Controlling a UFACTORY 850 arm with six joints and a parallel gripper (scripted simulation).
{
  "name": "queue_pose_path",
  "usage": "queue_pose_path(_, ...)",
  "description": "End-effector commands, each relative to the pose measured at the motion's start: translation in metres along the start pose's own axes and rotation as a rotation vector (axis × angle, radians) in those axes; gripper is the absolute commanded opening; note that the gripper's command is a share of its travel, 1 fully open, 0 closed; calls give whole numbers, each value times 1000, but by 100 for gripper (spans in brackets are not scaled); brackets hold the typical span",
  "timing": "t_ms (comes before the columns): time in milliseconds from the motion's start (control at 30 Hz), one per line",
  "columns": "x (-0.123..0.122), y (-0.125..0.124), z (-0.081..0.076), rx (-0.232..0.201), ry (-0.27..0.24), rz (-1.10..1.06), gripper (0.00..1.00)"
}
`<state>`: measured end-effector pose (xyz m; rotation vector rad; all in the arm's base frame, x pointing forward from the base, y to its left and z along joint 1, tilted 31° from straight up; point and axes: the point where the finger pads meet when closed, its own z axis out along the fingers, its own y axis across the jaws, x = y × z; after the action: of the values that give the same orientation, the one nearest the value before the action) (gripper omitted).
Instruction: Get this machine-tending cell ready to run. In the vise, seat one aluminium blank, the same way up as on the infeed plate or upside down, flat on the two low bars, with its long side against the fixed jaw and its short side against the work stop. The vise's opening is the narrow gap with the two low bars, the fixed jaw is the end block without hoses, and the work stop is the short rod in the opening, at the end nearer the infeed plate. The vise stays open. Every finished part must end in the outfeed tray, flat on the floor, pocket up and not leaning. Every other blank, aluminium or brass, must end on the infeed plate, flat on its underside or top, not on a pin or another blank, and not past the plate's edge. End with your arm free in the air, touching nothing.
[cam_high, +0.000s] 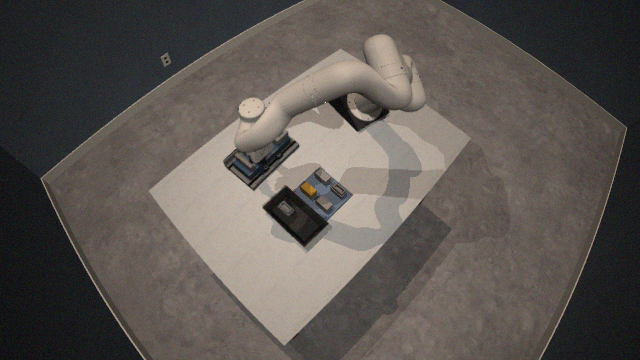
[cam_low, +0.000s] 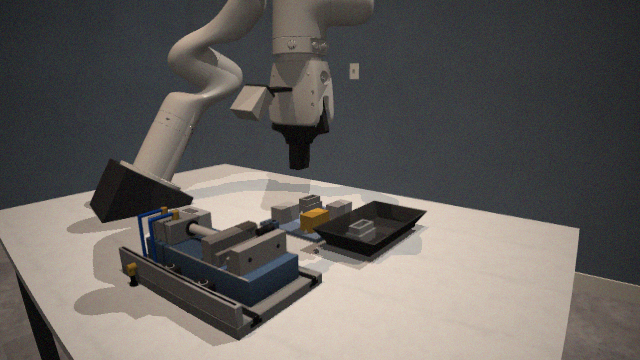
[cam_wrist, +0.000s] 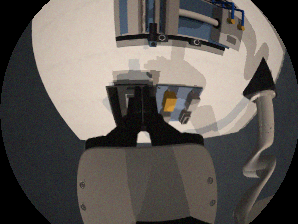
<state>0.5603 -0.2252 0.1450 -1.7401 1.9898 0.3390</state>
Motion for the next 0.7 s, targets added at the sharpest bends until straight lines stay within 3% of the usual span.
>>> queue_pose_path(0,32,11,0,4,-5,-2,0)
queue_pose_path(100,48,18,0,5,-8,-2,0)
queue_pose_path(667,48,18,0,5,-8,-2,0)
